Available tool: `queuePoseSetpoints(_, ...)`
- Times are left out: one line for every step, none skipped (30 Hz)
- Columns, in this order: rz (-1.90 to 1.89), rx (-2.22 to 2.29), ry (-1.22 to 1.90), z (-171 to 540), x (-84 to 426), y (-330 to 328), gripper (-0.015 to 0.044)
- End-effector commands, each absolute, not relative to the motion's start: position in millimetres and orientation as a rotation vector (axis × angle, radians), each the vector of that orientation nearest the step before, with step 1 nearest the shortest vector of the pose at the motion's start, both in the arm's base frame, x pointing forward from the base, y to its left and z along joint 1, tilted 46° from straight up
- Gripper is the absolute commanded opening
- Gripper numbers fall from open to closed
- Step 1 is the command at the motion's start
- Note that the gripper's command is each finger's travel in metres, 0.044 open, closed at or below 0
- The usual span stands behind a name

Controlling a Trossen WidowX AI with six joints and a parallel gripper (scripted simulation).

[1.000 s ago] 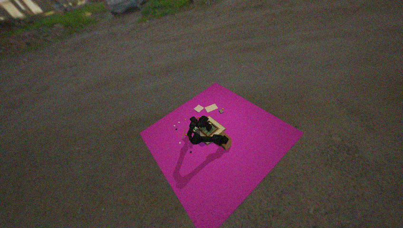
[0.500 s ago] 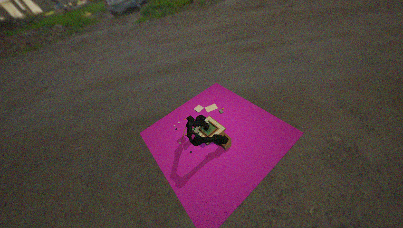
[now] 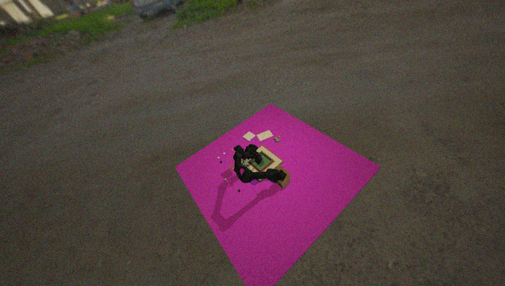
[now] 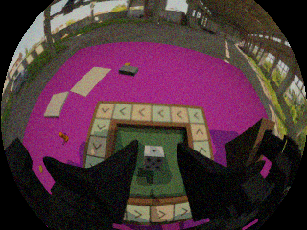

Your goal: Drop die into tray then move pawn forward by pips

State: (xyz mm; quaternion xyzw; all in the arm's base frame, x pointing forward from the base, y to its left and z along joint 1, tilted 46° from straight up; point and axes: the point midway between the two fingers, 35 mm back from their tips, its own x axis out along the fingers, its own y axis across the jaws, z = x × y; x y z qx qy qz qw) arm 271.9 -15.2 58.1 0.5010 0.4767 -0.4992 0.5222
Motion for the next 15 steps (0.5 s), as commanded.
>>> queuePoseSetpoints(-1.196, 1.197, 1.142, 64.1, 272.2, -21.5, 0.0263)
queuePoseSetpoints(-1.197, 1.194, 1.141, 71.8, 272.2, -29.6, 0.0289)
queuePoseSetpoints(-1.198, 1.191, 1.141, 79.5, 271.7, -37.7, 0.0315)
queuePoseSetpoints(-1.199, 1.189, 1.14, 84.2, 271.2, -42.5, 0.0341)
queuePoseSetpoints(-1.199, 1.189, 1.14, 85.8, 271.0, -44.1, 0.0367)
queuePoseSetpoints(-1.199, 1.189, 1.14, 85.8, 271.0, -44.1, 0.0394)
queuePoseSetpoints(-1.199, 1.189, 1.14, 85.8, 271.0, -44.1, 0.042)
queuePoseSetpoints(-1.194, 1.195, 1.16, 83.8, 270.6, -43.6, 0.044)
queuePoseSetpoints(-1.178, 1.213, 1.216, 78.4, 269.6, -42.1, 0.044)
queuePoseSetpoints(-1.145, 1.25, 1.307, 70.1, 268.0, -39.5, 0.044)
queuePoseSetpoints(-1.096, 1.304, 1.41, 61.4, 266.4, -36.3, 0.044)
queuePoseSetpoints(-1.038, 1.368, 1.503, 54.2, 265.6, -33.3, 0.044)
queuePoseSetpoints(-0.971, 1.442, 1.583, 48.5, 265.5, -30.8, 0.044)
queuePoseSetpoints(-0.895, 1.526, 1.649, 44.2, 266.3, -29.0, 0.044)
queuePoseSetpoints(-0.811, 1.617, 1.7, 41.1, 268.1, -28.1, 0.044)
